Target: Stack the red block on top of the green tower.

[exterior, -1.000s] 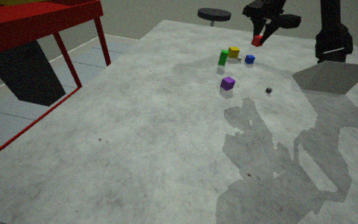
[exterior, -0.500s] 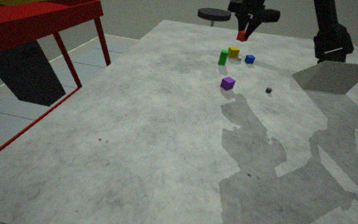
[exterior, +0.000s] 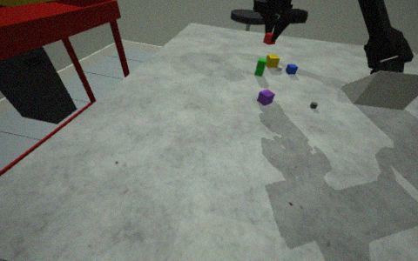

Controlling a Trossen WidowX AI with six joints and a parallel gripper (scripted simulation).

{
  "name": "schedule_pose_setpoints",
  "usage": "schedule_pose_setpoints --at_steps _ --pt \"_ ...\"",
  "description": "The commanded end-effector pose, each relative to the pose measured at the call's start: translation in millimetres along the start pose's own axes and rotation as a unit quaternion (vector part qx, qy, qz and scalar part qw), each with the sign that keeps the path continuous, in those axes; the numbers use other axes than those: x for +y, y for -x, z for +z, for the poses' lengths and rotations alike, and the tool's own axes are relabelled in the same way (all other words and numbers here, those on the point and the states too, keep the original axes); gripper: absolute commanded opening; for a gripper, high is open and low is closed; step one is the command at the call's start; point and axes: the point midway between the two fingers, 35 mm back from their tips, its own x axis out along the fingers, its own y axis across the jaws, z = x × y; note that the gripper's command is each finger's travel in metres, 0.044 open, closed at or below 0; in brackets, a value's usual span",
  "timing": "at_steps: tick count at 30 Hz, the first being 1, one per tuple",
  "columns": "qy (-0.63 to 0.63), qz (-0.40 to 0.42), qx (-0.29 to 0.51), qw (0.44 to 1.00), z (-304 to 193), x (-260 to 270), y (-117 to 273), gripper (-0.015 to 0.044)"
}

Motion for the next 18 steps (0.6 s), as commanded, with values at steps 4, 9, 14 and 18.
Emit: schedule_pose_setpoints --at_steps 4,9,14,18 --pt "0.003 -0.003 0.002 1.0 1 -4 -15 0.0" --pt "0.003 -0.003 0.002 1.0 0 -5 -30 0.0" --pt "0.003 -0.003 0.002 1.0 0 -5 -37 0.0" --pt "0.003 -0.004 0.002 1.0 0 -5 -51 0.0"
